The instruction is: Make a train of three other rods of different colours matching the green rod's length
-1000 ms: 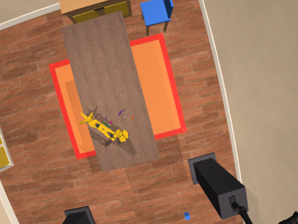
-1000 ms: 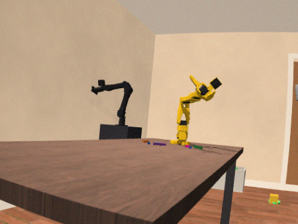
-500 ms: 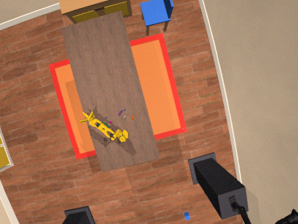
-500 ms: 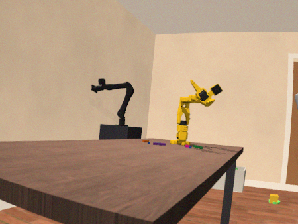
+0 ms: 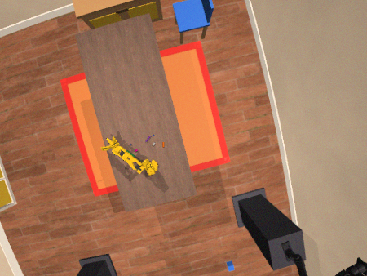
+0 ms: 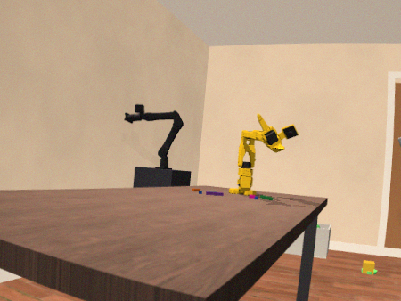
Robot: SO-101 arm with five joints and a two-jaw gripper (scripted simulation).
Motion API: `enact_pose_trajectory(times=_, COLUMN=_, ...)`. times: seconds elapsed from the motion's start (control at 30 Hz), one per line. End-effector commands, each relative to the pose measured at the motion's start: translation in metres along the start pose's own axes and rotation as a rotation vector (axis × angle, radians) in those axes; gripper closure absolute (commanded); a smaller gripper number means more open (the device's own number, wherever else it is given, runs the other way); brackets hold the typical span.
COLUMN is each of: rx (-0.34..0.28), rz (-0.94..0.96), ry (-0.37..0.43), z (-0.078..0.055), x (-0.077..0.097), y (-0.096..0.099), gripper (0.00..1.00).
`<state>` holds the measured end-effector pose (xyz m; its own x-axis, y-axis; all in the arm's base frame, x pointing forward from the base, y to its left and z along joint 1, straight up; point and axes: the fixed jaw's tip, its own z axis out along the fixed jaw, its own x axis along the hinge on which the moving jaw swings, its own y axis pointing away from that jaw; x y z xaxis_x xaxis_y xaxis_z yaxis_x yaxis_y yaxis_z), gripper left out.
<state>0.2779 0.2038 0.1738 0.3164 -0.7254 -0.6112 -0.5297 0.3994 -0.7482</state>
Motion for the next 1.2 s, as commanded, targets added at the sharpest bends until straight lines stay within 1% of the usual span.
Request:
enact_pose_trajectory(times=0.0, rx=0.044, rz=-0.026, ry=-0.025, z=-0.01, x=-0.009, y=-0.016, gripper=0.0)
enact_pose_trajectory(times=0.3, rx=-0.012, rz=-0.093, ry=0.035, z=-0.018, x=0.004, y=-0.008, gripper=0.0)
enact_pose_trajectory(times=0.37, rx=-0.012, rz=-0.093, ry=0.035, z=-0.018, x=0.004, y=-0.008, gripper=0.0)
enact_pose_trajectory(times=0.4, rx=-0.09, rz=-0.084, ry=0.087, z=-0.01, x=0.02, y=0.014, gripper=0.0)
enact_pose_trajectory(times=0.87, rx=-0.177, rz=-0.171, ry=0.159, z=-0.025, x=0.035, y=0.023, gripper=0.0)
enact_pose_trajectory(times=0.93, rx=-0.177, rz=-0.171, ry=0.159, z=-0.025, x=0.035, y=0.023, gripper=0.0)
enact_pose_trajectory(times=0.97, rx=-0.253, rz=-0.163, ry=0.205, z=-0.021, x=0.05, y=0.044, gripper=0.0)
enact_pose_trajectory(times=1.17, rx=-0.293, rz=-0.197, ry=0.224, z=-0.028, x=0.053, y=0.048, gripper=0.0)
